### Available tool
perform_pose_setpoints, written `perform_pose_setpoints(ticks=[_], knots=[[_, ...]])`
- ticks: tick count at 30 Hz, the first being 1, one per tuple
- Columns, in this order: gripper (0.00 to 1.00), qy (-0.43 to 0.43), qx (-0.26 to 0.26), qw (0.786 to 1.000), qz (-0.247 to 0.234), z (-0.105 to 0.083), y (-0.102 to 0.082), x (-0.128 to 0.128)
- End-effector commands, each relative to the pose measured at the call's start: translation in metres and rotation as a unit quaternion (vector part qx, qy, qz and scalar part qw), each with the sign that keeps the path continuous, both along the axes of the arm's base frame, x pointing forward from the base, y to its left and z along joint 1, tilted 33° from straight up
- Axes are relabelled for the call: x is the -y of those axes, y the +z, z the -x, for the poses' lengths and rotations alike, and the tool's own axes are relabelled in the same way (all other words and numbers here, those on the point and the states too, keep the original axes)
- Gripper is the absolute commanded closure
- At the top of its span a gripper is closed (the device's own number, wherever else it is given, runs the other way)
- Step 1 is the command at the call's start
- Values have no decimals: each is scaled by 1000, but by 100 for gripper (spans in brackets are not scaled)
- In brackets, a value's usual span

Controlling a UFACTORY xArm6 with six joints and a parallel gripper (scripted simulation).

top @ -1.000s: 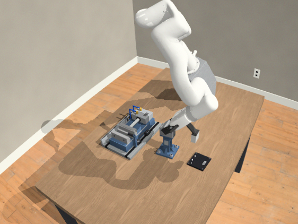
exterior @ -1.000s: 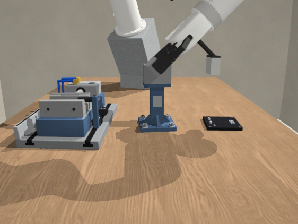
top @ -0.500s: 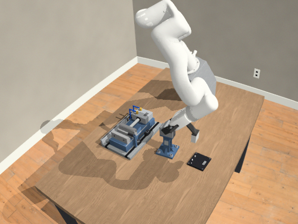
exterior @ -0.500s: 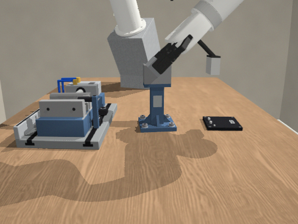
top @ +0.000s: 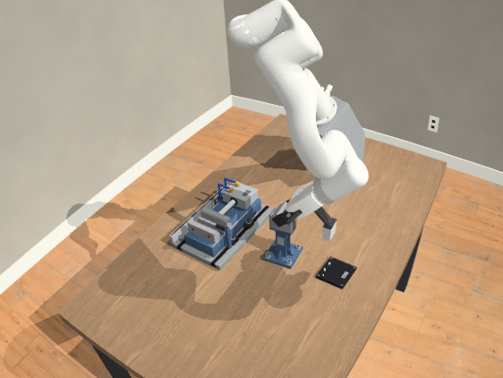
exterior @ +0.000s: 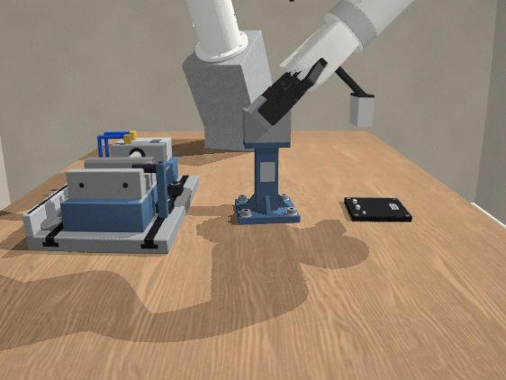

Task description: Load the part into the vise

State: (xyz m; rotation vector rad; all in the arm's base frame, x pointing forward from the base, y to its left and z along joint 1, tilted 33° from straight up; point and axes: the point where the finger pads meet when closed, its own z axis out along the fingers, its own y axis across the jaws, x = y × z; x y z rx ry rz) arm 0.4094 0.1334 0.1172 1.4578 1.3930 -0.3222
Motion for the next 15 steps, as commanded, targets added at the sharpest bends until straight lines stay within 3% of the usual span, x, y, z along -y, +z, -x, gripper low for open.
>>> perform_pose_setpoints(ticks=[1, 15], knots=[[100, 1, 1, 1000, -1, 0, 2, -1], [100, 1, 1, 1000, -1, 3, 6, -2]])
